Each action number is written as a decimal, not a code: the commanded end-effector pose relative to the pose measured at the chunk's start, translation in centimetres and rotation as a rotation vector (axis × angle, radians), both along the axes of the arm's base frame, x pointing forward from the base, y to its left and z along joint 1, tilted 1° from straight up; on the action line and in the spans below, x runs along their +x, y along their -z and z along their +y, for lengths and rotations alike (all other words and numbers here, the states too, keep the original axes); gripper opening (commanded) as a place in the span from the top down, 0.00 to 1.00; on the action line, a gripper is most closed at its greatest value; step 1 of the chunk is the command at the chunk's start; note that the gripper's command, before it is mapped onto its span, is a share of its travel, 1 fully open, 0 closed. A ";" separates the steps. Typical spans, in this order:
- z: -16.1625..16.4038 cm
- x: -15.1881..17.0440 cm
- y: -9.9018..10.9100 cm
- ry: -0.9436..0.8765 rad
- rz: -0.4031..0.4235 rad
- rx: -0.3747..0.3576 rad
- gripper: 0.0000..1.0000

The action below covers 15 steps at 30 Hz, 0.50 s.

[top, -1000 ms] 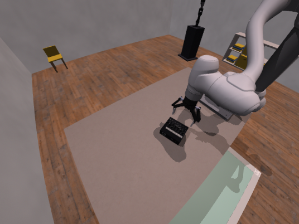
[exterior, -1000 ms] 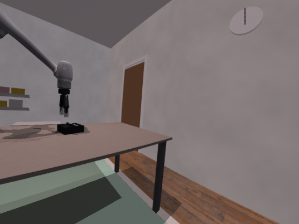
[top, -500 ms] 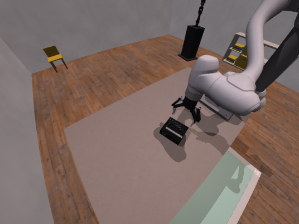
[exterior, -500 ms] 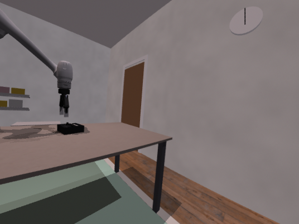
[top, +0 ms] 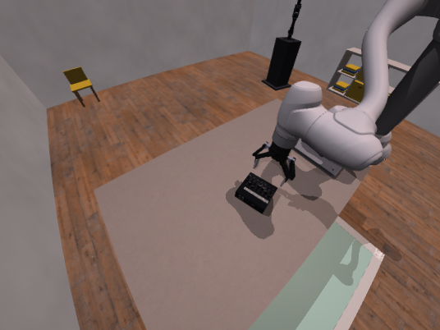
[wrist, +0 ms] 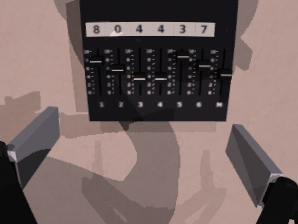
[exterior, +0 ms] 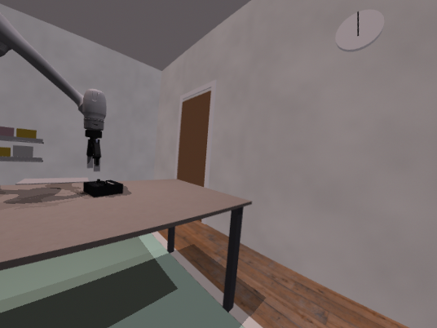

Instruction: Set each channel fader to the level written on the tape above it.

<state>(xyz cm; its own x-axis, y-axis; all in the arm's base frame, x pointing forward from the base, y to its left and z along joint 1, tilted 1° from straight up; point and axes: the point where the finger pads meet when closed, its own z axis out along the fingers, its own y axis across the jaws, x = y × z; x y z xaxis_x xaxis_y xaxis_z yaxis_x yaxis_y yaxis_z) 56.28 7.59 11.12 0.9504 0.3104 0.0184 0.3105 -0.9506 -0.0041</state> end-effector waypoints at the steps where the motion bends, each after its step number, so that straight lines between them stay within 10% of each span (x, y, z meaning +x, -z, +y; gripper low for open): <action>1: 0.0 0.0 0.0 0.000 0.000 0.000 0.00; 15: 0.1 0.3 -0.3 -0.083 0.001 -0.002 0.00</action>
